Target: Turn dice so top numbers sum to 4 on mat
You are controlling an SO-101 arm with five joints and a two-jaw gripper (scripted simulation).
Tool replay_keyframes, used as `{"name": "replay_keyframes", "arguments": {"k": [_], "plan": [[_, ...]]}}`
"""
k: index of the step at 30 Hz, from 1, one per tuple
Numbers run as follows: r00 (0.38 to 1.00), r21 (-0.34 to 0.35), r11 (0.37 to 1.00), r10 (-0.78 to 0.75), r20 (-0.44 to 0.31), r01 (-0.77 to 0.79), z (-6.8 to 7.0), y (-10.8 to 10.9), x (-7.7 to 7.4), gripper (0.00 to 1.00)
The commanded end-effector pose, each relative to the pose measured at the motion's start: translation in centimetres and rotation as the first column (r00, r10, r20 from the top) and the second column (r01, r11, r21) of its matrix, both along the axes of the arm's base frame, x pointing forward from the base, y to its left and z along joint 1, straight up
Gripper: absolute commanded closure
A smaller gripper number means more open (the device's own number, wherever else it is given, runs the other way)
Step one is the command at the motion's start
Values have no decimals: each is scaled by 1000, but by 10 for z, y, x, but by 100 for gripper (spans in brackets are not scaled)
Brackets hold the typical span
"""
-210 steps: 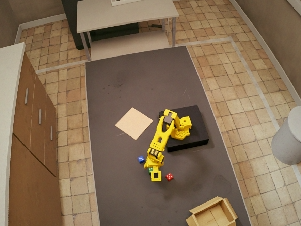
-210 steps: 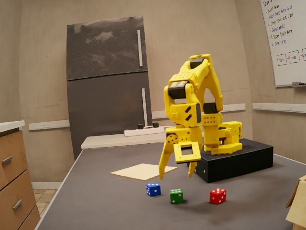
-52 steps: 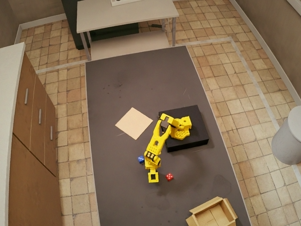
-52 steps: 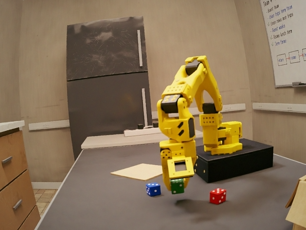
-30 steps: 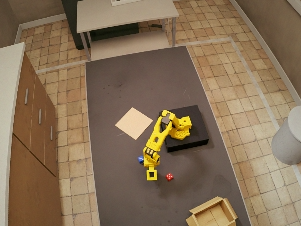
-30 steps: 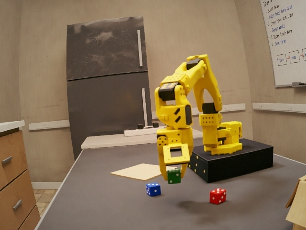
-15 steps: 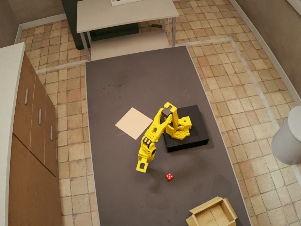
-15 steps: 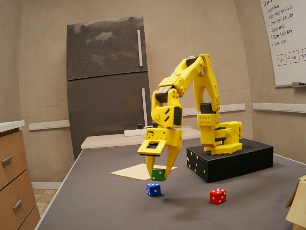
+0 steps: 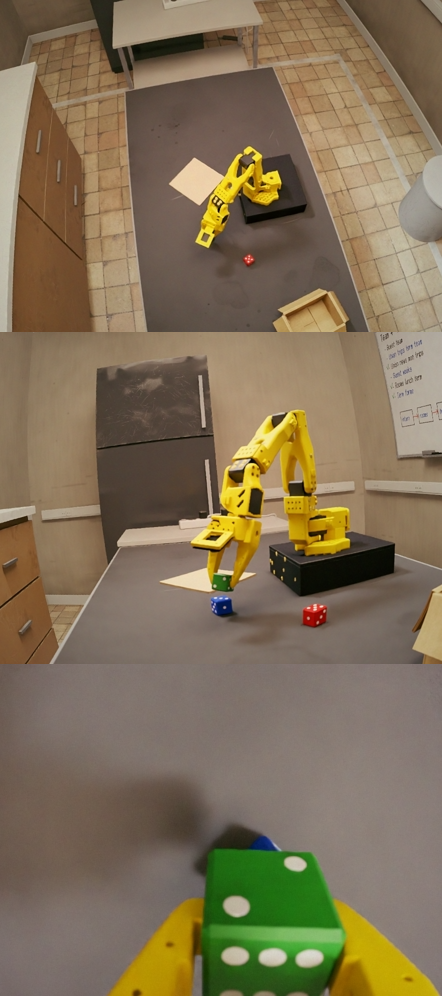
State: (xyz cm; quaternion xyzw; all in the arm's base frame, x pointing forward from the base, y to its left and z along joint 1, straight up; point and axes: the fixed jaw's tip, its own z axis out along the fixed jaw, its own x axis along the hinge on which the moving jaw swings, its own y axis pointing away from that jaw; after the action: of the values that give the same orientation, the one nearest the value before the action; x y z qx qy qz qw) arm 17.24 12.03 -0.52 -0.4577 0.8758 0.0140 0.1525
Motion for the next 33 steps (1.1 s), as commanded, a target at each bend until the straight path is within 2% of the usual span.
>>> {"name": "replay_keyframes", "arguments": {"k": [1,5,10,12,17,21,33], "plan": [[999,27,999,-38,27,37,2,-2,4,100],[991,75,992,-110,74,104,-1,-7,11,100],[957,173,960,-247,155,220,-2,-18,24,100],[957,173,960,-247,155,220,-2,-18,24,100],[898,277,908,-380,223,315,-1,-32,34,100],[858,334,873,-446,253,356,2,-40,37,100],[840,357,857,-473,264,370,3,-43,39,100]]}}
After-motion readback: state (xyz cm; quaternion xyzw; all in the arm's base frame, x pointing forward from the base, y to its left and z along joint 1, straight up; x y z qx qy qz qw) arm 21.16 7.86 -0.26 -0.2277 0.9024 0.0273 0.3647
